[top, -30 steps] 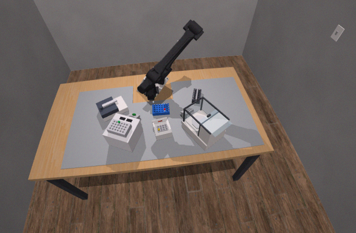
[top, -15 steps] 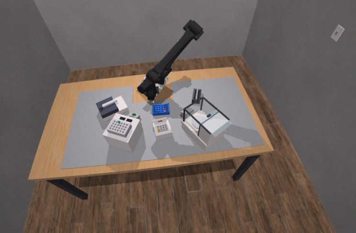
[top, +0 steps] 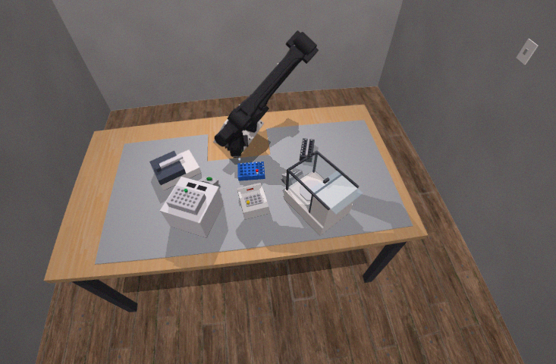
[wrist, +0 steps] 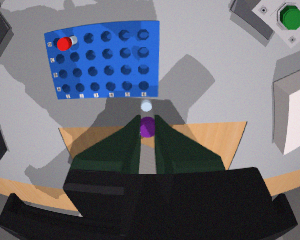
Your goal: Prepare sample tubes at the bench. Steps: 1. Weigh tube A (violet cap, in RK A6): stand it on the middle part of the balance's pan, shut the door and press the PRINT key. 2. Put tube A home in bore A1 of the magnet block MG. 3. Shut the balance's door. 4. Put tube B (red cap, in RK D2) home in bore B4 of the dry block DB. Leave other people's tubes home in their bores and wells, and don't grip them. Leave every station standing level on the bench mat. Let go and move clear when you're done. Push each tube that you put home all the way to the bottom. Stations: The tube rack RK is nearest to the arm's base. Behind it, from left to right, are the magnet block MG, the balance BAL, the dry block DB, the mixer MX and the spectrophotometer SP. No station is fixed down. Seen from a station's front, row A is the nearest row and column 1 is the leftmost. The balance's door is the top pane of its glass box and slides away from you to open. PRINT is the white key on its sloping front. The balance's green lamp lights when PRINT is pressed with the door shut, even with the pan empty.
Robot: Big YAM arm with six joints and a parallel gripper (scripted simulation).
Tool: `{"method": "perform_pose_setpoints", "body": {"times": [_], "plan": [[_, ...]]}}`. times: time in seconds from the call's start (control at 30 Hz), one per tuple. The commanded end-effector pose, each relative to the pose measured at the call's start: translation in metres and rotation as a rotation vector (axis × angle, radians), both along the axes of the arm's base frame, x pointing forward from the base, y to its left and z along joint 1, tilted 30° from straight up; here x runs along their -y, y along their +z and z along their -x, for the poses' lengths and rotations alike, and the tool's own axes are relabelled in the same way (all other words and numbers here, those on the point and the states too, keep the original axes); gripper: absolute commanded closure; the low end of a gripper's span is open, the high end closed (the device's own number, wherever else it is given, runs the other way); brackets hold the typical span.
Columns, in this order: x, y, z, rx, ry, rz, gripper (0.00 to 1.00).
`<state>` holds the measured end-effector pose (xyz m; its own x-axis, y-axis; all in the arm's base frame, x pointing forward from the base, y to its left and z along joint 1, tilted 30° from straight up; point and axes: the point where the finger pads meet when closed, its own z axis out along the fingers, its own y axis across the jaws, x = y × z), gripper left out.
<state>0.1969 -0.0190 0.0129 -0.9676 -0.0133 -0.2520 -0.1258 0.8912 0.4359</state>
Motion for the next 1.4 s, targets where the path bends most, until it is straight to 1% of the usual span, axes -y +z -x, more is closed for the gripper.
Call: {"method": "perform_pose_setpoints", "body": {"times": [0.0,0.23,0.27,0.3,0.33,0.57,0.63,0.67,0.7,1.13,1.23,1.37], "plan": [[0.005,0.006,-0.007,0.015,0.003,0.009,0.91],[0.005,0.006,-0.007,0.015,0.003,0.009,0.91],[0.005,0.007,-0.002,0.016,-0.004,0.010,0.91],[0.011,0.014,-0.010,0.034,-0.004,0.021,0.91],[0.015,0.019,-0.014,0.043,-0.004,0.028,0.91],[0.021,0.030,-0.011,0.043,-0.004,0.030,0.91],[0.021,0.030,-0.011,0.043,-0.004,0.030,0.91],[0.020,0.029,-0.008,0.037,-0.004,0.026,0.91],[0.023,0.033,-0.010,0.043,-0.004,0.031,0.91],[0.034,0.053,-0.004,0.043,-0.004,0.034,0.91],[0.034,0.053,-0.003,0.041,-0.004,0.032,0.91],[0.038,0.060,-0.002,0.043,-0.004,0.036,0.91]]}}
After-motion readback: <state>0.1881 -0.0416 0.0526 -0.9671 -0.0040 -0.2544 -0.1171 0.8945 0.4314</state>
